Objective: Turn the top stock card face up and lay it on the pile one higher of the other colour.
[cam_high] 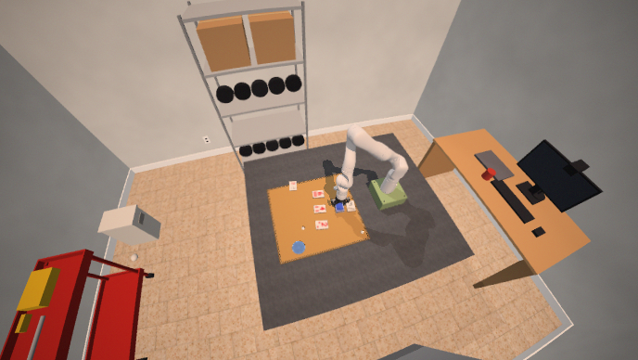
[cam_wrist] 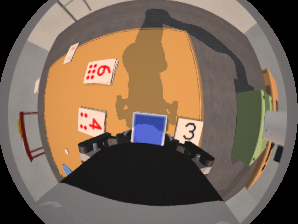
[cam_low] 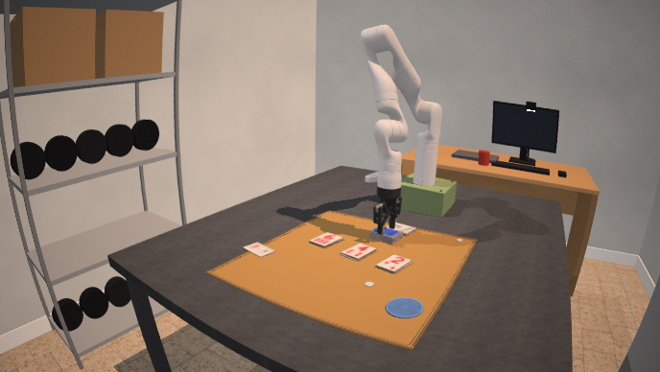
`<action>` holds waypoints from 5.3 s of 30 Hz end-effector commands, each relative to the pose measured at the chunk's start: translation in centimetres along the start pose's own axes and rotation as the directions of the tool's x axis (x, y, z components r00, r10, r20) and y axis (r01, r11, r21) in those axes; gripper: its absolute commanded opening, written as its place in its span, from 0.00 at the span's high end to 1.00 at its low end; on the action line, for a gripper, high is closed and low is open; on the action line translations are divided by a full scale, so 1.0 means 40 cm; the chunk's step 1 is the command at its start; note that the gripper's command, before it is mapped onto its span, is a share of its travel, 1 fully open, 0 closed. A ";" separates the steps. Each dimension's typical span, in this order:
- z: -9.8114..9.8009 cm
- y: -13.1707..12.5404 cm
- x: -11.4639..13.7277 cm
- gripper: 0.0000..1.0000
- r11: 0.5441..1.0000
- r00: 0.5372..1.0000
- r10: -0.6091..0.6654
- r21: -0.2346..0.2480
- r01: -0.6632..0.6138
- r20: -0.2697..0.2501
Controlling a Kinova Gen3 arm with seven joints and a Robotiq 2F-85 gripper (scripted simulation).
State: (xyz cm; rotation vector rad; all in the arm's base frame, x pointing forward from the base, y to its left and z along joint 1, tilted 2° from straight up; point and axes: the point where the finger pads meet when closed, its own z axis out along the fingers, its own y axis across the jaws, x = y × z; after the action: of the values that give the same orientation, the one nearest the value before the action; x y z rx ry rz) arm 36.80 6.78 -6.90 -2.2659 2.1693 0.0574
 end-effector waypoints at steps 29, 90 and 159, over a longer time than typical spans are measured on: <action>-0.001 -0.001 0.000 0.28 1.000 1.000 0.000 0.002 0.000 0.000; -0.031 -0.002 0.008 0.28 1.000 1.000 0.000 0.002 0.000 0.000; -0.017 -0.005 0.051 0.28 1.000 1.000 0.003 0.002 -0.003 0.000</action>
State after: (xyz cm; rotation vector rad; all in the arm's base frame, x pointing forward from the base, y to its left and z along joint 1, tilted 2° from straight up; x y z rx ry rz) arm 37.06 4.73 -6.35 -2.2629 2.1724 0.0575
